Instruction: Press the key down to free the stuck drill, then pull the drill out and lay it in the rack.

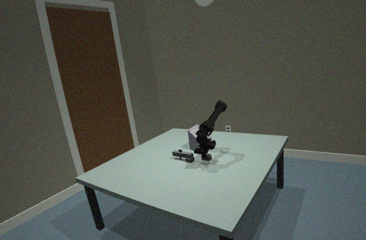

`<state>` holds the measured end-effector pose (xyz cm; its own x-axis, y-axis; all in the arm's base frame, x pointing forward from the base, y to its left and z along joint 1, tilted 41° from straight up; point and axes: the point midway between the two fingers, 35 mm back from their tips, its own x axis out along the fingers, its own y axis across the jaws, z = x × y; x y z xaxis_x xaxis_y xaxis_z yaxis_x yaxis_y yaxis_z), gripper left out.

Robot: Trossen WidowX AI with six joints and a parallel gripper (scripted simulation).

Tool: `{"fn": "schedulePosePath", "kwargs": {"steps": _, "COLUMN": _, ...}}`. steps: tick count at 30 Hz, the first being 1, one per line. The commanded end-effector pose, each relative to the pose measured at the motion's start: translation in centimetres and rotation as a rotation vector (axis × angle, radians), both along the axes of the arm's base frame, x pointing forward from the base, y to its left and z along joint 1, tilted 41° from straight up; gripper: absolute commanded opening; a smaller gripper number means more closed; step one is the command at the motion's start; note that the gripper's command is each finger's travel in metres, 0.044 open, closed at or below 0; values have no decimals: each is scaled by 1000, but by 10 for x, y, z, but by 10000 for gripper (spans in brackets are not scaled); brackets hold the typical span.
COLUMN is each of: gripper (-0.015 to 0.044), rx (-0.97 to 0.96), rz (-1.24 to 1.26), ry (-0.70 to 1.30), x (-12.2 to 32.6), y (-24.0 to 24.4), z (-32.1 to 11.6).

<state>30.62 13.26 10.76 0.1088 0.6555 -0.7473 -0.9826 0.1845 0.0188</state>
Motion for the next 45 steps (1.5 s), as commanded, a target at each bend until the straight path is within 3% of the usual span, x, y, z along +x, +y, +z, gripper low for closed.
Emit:
{"fn": "schedulePosePath", "kwargs": {"steps": 1, "gripper": 0, "rx": 2, "rz": 2, "ry": -2, "x": 0, "y": -2, "z": 2}}
{"fn": "schedulePosePath", "kwargs": {"steps": 17, "gripper": 0, "rx": 2, "rz": 2, "ry": -2, "x": -2, "y": -7, "z": 8}}
{"fn": "schedulePosePath", "kwargs": {"steps": 45, "gripper": 0, "rx": 3, "rz": 2, "ry": 0, "x": -54, "y": 11, "z": 14}}
